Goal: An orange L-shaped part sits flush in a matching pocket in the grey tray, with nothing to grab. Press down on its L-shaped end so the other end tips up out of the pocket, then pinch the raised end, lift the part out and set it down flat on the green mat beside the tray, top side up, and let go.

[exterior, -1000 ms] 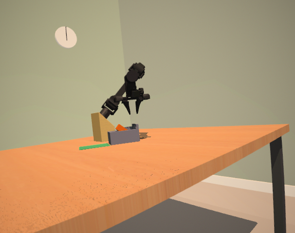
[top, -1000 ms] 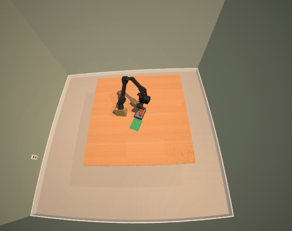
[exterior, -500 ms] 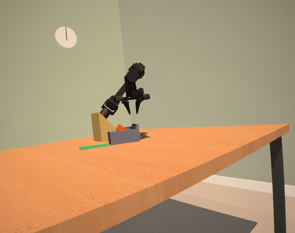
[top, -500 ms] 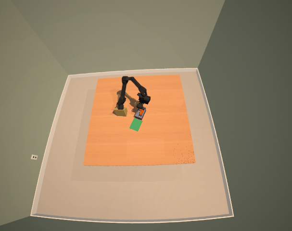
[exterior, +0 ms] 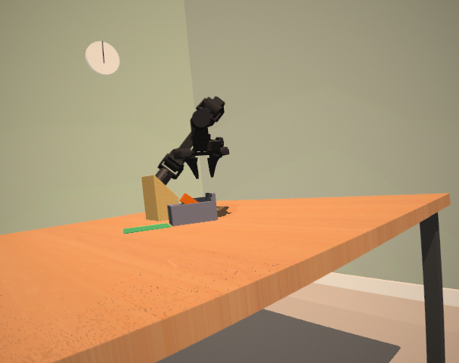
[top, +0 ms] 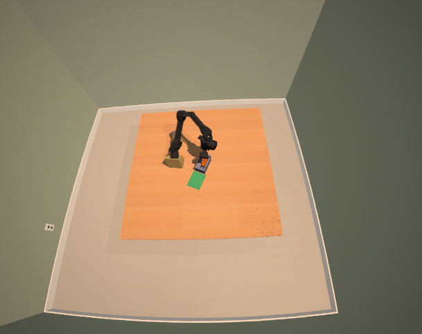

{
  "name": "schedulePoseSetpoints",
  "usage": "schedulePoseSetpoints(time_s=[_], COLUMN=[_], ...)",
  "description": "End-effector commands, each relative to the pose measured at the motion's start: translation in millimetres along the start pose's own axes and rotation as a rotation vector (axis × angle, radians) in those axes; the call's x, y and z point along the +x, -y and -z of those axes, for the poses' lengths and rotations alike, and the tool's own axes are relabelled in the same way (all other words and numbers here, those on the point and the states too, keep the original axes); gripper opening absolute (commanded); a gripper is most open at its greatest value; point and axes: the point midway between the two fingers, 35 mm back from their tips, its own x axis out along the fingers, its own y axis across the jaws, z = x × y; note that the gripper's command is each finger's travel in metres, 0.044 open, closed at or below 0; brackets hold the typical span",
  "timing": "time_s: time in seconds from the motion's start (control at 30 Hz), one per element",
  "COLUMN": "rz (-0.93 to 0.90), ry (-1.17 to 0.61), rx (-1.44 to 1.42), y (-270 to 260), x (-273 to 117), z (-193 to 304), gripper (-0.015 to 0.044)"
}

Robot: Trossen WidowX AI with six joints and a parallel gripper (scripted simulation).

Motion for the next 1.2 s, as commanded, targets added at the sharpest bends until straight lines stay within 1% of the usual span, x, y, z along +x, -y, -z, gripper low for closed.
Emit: schedulePoseSetpoints(time_s=[0.0, 0.3, 0.43, 0.97, 1.07, 1.17], rz=[0.009, 0.008, 0.006, 0.005, 0.006, 0.005], ry=[-0.002, -0.008, -0.008, -0.008, -0.008, -0.008], rx=[-0.347, -1.105, -1.301, -1.313, -1.313, -1.314], y=[19.4, 56.1, 65.4, 65.8, 66.0, 66.0], x=[-1.3, -3.1, -3.3, -3.4, 4.2, 19.9], z=[1.1, 7.2, 9.7, 9.8, 9.5, 9.5], gripper=[0.0280, 0.0280, 0.0280, 0.0280, 0.0280, 0.0280])
